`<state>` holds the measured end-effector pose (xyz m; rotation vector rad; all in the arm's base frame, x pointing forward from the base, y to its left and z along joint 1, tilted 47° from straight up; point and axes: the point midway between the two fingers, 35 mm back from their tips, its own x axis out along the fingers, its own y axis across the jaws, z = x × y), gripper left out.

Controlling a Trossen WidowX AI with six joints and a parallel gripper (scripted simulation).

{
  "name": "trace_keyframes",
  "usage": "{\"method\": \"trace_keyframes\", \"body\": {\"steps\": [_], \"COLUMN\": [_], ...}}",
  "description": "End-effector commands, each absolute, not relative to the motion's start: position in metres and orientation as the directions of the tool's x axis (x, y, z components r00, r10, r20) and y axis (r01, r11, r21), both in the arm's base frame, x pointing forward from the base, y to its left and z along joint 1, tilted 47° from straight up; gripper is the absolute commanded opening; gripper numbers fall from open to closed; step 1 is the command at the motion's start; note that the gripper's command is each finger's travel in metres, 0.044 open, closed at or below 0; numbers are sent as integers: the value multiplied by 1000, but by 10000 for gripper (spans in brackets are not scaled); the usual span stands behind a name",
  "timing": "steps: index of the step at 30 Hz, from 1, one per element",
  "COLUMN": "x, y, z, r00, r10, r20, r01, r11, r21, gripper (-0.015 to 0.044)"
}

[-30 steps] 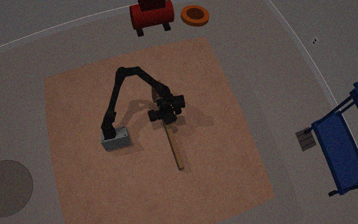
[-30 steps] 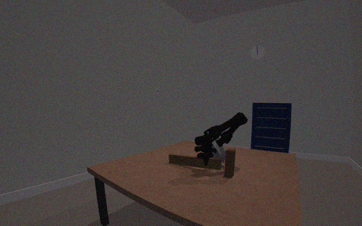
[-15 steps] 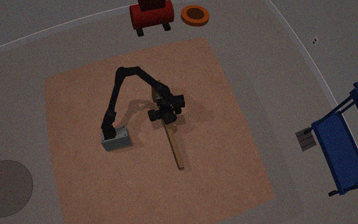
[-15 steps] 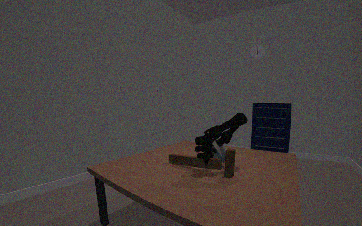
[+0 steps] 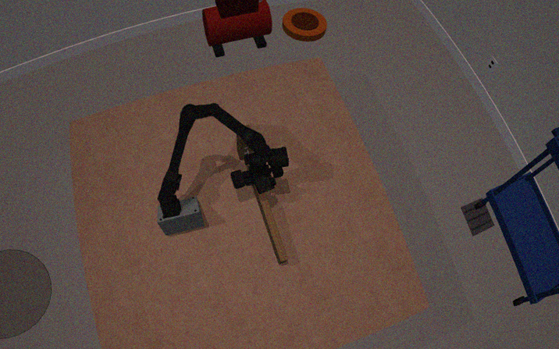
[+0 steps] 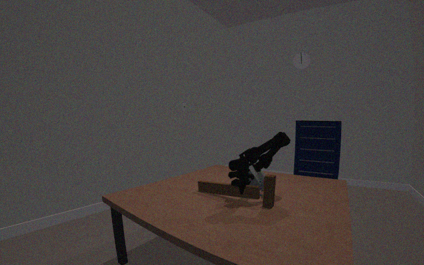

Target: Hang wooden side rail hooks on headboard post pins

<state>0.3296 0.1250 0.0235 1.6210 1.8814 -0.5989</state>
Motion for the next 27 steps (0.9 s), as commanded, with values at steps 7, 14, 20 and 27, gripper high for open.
{"method": "trace_keyframes", "body": {"steps": [7, 14, 20, 27], "x": [331, 330, 331, 330], "y": [124, 125, 126, 126], "z": [26, 27, 27, 28], "r00": [-88, -88, -88, -88], "r10": [730, 730, 730, 730], "r20": [-678, -678, -678, -678], "r01": [987, 987, 987, 987], "r11": [154, 154, 154, 154], "r21": [37, 37, 37, 37], "gripper": [0, 0, 0, 0]}}
